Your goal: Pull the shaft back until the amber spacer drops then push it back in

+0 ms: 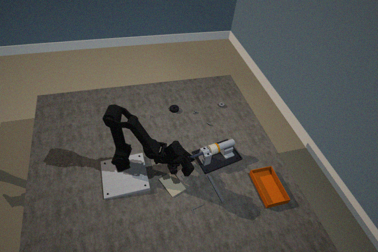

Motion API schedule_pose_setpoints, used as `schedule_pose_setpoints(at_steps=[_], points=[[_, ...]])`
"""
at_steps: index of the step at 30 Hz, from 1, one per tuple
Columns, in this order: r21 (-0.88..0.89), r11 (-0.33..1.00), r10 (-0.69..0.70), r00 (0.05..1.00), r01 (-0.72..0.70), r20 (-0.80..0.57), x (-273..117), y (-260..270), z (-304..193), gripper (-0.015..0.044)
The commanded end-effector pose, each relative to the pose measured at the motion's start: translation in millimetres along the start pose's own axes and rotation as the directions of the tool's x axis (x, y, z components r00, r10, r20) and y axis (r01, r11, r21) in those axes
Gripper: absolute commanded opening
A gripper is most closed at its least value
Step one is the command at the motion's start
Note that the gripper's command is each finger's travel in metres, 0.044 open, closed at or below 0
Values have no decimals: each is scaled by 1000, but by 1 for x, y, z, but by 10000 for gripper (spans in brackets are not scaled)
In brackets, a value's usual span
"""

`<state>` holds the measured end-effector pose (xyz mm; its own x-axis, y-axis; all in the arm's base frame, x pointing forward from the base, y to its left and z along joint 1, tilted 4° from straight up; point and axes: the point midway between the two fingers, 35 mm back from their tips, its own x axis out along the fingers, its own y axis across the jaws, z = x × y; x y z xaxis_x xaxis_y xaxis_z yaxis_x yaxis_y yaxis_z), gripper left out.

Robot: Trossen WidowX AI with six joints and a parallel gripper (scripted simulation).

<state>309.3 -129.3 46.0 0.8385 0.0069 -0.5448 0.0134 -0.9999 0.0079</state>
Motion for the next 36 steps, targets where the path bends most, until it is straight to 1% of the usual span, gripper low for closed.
schedule_pose_setpoints(at_steps=[1,36], points=[[-5,1000,-1,1000,1,0,-1,0,0,0],[-5,1000,-1,1000,1,1,-4,0,2,0]])
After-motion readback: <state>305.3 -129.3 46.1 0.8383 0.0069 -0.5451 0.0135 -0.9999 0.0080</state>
